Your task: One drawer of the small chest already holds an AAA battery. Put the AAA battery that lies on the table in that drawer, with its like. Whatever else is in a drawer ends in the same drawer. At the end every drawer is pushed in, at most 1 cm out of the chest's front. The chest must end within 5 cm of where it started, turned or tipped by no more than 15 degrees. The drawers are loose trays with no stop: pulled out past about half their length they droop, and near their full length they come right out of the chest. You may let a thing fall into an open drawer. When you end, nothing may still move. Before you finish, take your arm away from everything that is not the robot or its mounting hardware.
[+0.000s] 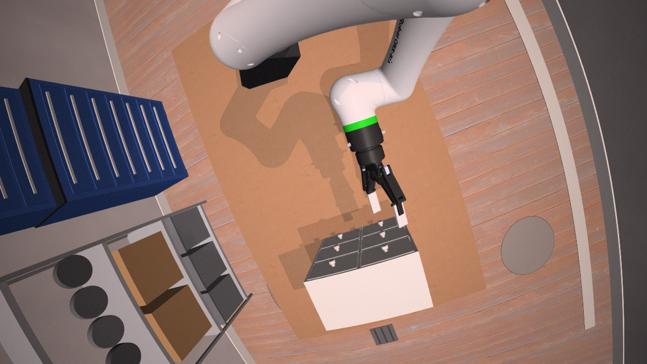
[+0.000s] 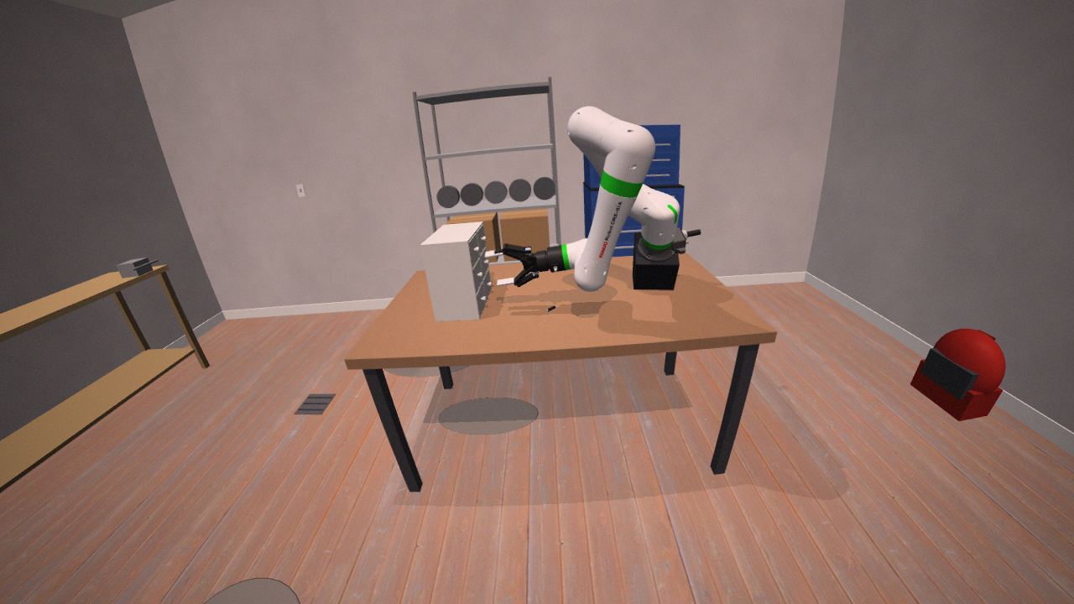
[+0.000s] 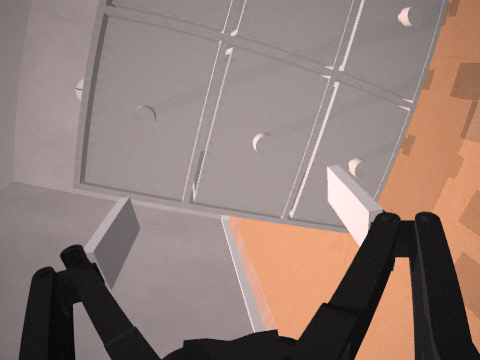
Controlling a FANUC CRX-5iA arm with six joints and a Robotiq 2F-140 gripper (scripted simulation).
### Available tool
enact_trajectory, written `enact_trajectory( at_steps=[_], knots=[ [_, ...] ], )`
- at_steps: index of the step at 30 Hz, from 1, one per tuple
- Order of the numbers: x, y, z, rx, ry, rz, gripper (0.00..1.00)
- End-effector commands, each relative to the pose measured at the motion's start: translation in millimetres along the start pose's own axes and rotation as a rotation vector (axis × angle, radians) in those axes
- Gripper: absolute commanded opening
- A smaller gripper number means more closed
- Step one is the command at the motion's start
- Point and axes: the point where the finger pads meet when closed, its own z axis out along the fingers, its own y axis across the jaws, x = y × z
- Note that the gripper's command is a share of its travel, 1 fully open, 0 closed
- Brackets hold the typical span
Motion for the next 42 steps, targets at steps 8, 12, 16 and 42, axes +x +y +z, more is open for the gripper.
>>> enact_trajectory(
  at_steps=[8, 12, 16, 42],
  knots=[
    [0, 0, 0, 0.0, 0.0, 0.0, 1.0],
    [0, 0, 0, 0.0, 0.0, 0.0, 1.0],
    [0, 0, 0, 0.0, 0.0, 0.0, 1.0],
    [49, -17, -38, 0.095, -0.369, -0.427, 1.0]
  ],
)
